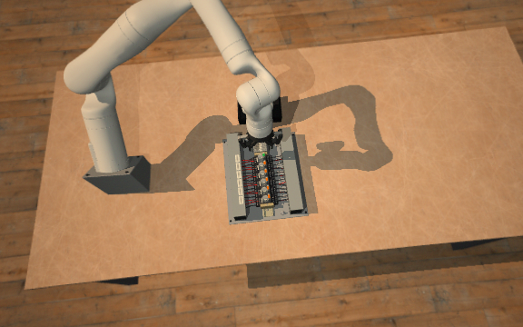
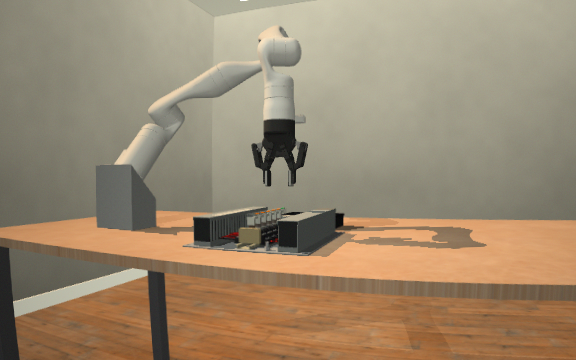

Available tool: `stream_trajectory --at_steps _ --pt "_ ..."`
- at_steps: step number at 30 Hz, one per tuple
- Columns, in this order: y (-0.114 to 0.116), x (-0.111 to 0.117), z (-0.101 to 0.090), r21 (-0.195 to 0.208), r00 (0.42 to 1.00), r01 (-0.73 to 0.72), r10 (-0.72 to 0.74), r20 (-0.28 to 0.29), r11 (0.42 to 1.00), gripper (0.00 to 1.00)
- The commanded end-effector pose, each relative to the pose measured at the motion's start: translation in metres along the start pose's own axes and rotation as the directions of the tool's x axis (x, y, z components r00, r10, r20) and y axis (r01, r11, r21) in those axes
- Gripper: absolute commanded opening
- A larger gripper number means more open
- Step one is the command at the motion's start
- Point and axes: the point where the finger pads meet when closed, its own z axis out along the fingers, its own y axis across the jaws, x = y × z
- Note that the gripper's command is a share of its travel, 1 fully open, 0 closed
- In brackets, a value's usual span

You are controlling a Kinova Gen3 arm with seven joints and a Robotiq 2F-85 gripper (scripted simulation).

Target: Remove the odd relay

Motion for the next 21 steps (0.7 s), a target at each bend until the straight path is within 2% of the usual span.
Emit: stream_trajectory --at_steps 1,21 --pt "0.0004 -0.0003 -0.001 -0.002 1.0 0.0 0.0 0.001 1.0 0.61" --pt "0.0009 -0.0006 0.0014 -0.002 1.0 0.0 0.0 0.001 1.0 0.61"
